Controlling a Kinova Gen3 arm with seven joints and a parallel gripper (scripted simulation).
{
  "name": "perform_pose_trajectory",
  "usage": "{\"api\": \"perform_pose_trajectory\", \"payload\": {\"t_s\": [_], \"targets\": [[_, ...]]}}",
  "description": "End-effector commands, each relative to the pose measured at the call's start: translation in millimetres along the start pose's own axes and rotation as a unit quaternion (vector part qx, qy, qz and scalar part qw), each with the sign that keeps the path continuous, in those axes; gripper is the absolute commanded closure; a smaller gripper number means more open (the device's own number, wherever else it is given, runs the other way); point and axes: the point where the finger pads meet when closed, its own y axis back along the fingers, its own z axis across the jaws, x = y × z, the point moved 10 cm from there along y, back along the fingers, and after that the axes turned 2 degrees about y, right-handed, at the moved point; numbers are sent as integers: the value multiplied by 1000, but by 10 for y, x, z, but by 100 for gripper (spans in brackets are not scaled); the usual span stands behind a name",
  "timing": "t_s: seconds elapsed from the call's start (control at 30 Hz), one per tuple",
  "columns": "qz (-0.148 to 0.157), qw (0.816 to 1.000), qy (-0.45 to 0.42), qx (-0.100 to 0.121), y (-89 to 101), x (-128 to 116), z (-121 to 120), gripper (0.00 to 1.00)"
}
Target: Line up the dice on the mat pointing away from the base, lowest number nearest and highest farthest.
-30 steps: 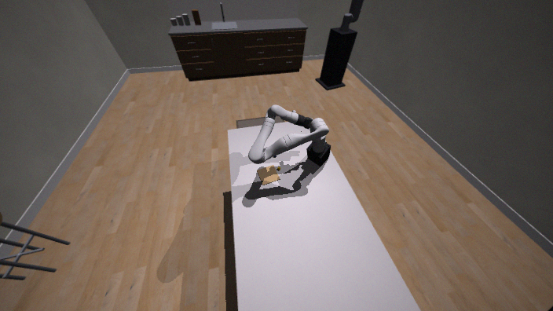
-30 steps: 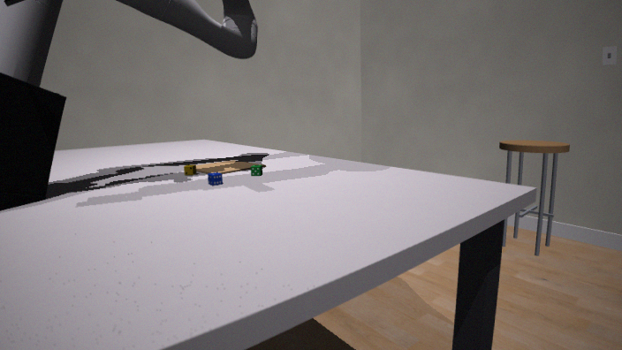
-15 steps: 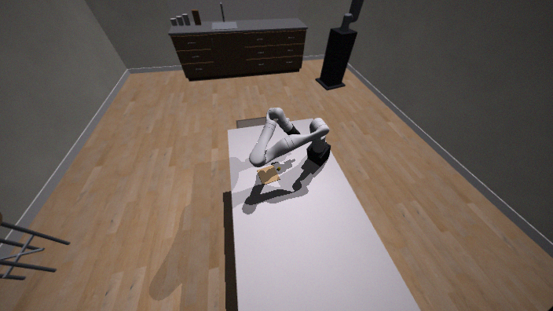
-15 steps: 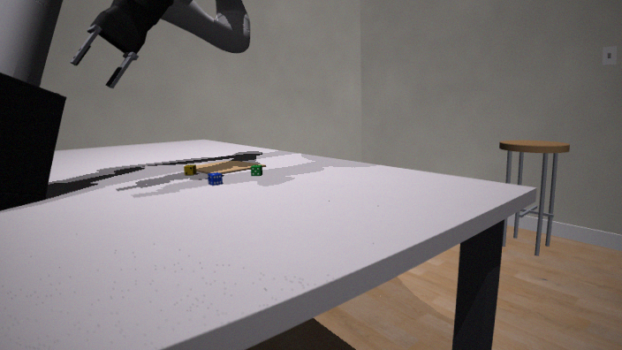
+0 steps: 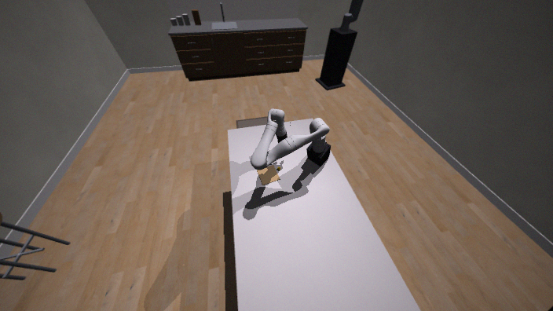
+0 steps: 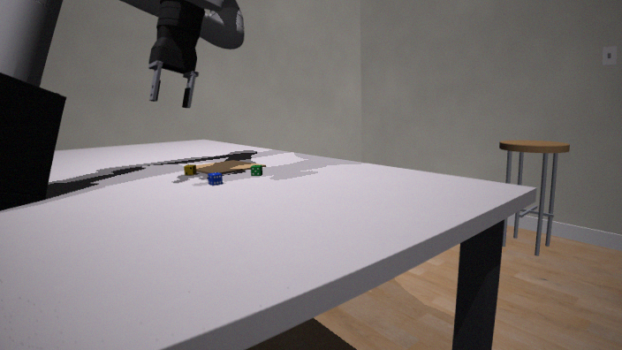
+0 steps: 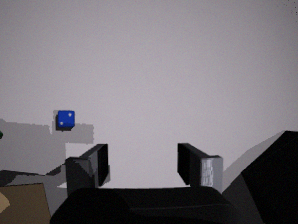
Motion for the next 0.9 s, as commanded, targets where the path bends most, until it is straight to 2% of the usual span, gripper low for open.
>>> {"api": "perform_pose_trajectory", "payload": {"t_s": [0.0, 0.17, 0.23, 0.43, 0.63, 0.87], "targets": [[2, 1000, -2, 25, 17, -44, -113, 0], [6, 998, -14, 65, 44, -69, -284, 0], [6, 998, -14, 65, 44, -69, -284, 0], [9, 995, -23, 95, 72, -88, -407, 0], [9, 994, -27, 107, 85, -97, -457, 0], [9, 994, -28, 109, 88, -98, -465, 0]]}}
